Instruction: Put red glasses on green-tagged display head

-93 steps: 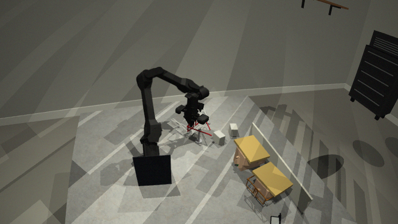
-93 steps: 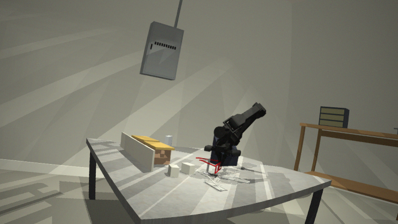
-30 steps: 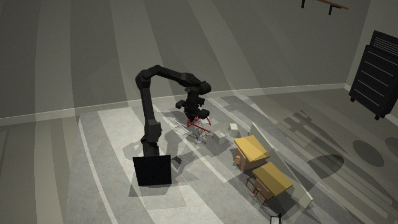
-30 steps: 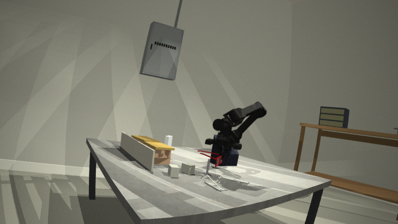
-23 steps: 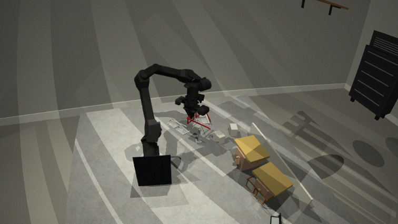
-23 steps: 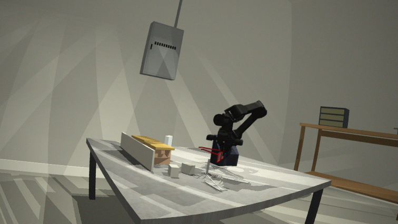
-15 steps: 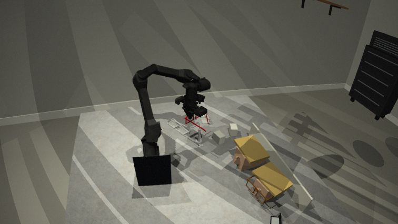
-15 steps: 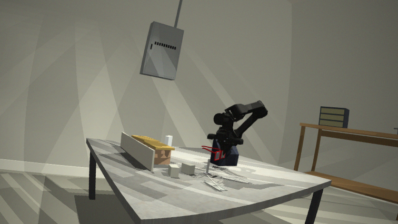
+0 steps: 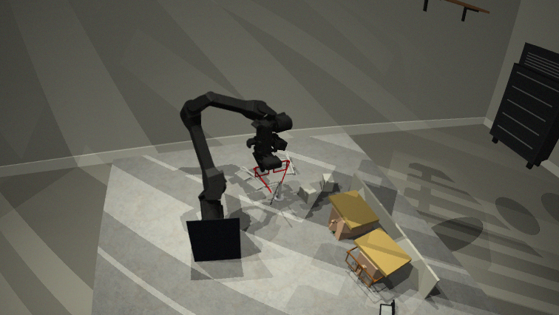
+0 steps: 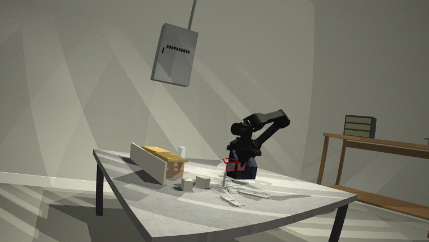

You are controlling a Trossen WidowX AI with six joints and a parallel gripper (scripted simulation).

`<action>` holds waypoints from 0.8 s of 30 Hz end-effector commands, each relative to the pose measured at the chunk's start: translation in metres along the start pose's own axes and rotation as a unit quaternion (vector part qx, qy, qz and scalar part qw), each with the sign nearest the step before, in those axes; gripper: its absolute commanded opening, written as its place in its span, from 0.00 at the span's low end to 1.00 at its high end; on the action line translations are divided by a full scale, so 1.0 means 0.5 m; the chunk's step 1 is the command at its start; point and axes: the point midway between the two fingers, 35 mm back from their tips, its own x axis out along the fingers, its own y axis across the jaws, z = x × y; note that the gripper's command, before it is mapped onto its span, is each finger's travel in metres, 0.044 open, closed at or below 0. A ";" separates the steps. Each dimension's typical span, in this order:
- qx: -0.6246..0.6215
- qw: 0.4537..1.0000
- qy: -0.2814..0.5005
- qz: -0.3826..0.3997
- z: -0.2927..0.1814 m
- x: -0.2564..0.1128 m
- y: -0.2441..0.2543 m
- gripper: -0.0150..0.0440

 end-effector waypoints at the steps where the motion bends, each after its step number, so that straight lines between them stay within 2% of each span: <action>1: 0.009 1.000 0.002 0.000 -0.003 0.020 -0.002 0.25; 12: 0.009 1.000 0.001 0.003 -0.006 0.115 0.000 0.25; 24: 0.009 1.000 0.001 0.003 -0.011 0.116 0.005 0.25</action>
